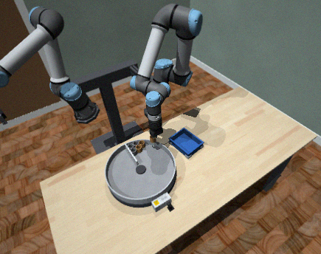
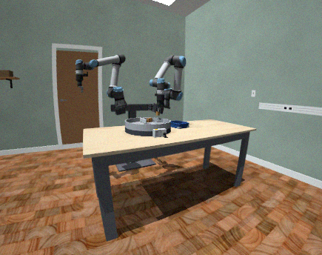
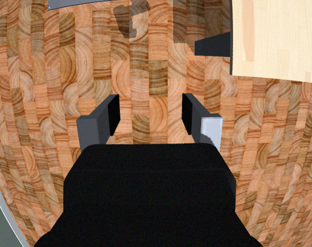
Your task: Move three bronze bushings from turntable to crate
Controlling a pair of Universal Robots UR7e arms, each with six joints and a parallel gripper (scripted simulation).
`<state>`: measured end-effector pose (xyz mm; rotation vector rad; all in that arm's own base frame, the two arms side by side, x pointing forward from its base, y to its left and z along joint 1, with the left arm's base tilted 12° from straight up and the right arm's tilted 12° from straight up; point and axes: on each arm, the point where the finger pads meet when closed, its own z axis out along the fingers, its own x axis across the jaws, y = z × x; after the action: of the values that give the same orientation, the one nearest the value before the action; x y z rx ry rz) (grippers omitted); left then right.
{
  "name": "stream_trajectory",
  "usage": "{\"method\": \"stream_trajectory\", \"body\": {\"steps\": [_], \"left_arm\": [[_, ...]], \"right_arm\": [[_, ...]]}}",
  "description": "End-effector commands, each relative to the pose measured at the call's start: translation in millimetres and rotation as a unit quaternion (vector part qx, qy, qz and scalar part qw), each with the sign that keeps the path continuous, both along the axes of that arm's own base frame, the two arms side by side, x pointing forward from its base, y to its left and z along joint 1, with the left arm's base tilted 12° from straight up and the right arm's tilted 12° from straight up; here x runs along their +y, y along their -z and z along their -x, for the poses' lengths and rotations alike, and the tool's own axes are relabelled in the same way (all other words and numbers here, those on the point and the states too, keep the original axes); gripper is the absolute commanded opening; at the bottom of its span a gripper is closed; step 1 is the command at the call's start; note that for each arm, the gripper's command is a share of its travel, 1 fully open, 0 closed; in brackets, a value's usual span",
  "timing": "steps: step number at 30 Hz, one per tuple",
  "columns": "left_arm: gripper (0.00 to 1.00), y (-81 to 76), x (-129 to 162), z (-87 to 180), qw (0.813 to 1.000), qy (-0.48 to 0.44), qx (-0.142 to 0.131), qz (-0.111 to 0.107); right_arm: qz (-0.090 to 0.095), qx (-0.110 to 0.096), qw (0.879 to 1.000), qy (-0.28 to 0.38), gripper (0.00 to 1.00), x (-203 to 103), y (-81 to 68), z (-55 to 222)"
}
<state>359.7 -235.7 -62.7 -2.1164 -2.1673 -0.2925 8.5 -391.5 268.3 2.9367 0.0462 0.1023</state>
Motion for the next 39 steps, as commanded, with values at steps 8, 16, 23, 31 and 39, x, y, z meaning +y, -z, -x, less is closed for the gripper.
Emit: {"method": "stream_trajectory", "body": {"steps": [8, 16, 23, 31, 39], "left_arm": [[0.0, -19.9, 81.4, -23.2, 1.0, 0.002, -0.001, 0.001], [0.0, -30.3, 127.8, -35.9, 1.0, 0.002, 0.0, 0.001], [0.0, -39.0, 159.7, -47.2, 1.0, 0.002, -0.002, 0.002], [0.0, -46.6, 190.3, -56.9, 1.0, 0.002, -0.003, 0.002], [0.0, -49.4, 202.4, -60.3, 1.0, 0.002, -0.003, 0.003]], "right_arm": [[0.0, 0.0, 1.0, 0.0, 1.0, 0.8, 0.3, 0.9], [0.0, 0.0, 1.0, 0.0, 1.0, 0.8, 0.3, 0.9], [0.0, 0.0, 1.0, 0.0, 1.0, 0.8, 0.3, 0.9], [0.0, 0.0, 1.0, 0.0, 1.0, 0.8, 0.3, 0.9], [0.0, 0.0, 1.0, 0.0, 1.0, 0.8, 0.3, 0.9]]}}
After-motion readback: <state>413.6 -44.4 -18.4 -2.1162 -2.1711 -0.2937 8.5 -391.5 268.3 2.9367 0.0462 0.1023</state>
